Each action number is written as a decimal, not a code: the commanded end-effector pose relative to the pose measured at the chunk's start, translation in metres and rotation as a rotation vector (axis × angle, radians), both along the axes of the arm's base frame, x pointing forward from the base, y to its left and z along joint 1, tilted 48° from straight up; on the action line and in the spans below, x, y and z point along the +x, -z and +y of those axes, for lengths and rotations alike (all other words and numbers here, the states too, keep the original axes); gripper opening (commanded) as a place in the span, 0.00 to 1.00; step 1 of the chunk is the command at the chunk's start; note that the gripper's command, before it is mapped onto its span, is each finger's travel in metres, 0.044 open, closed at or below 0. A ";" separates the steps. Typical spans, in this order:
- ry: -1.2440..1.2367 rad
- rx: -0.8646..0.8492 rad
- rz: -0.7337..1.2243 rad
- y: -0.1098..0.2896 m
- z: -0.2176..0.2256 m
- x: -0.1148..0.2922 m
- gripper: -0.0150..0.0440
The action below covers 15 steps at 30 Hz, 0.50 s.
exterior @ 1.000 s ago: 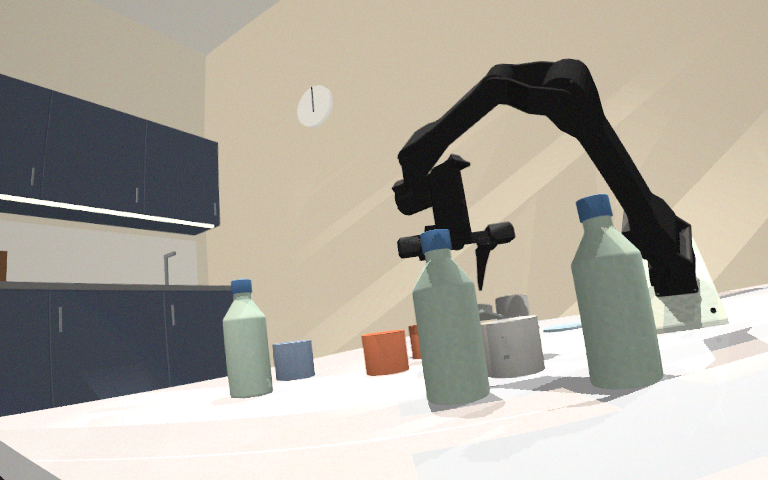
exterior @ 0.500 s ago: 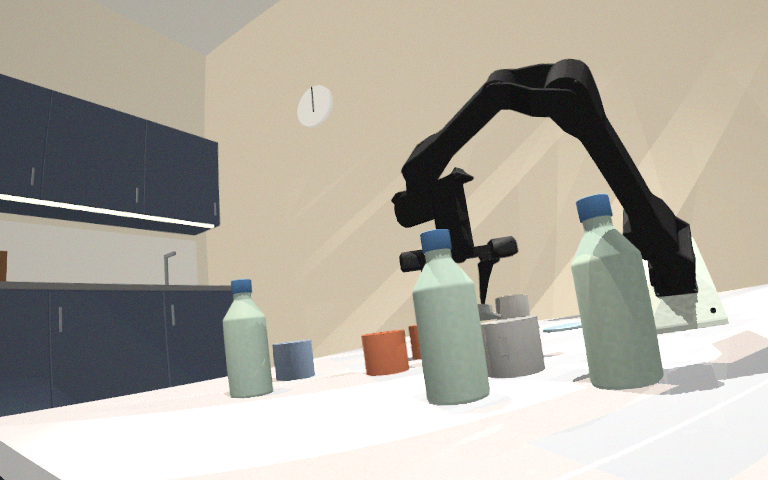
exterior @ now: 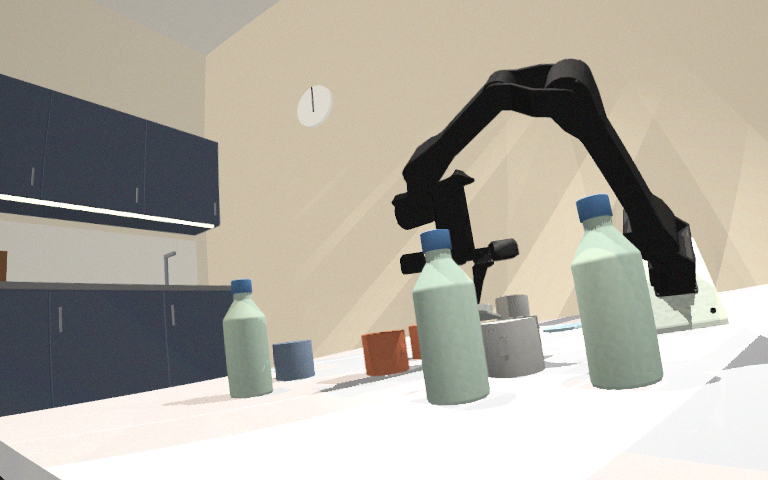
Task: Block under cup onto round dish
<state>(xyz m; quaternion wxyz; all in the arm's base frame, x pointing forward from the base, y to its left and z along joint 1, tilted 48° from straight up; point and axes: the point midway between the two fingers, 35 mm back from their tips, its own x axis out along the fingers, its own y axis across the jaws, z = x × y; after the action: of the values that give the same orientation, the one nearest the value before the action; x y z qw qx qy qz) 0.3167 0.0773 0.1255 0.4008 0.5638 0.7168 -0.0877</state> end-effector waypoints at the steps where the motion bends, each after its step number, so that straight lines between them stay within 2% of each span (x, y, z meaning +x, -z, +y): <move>1: 0.016 0.003 0.007 -0.006 -0.006 0.001 0.25; 15: 0.138 -0.016 0.005 -0.062 -0.068 0.000 0.25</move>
<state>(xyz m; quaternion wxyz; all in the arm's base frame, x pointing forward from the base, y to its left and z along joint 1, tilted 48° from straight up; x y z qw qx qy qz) 0.3182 0.0196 0.1770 0.3920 0.6050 0.6829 -0.1183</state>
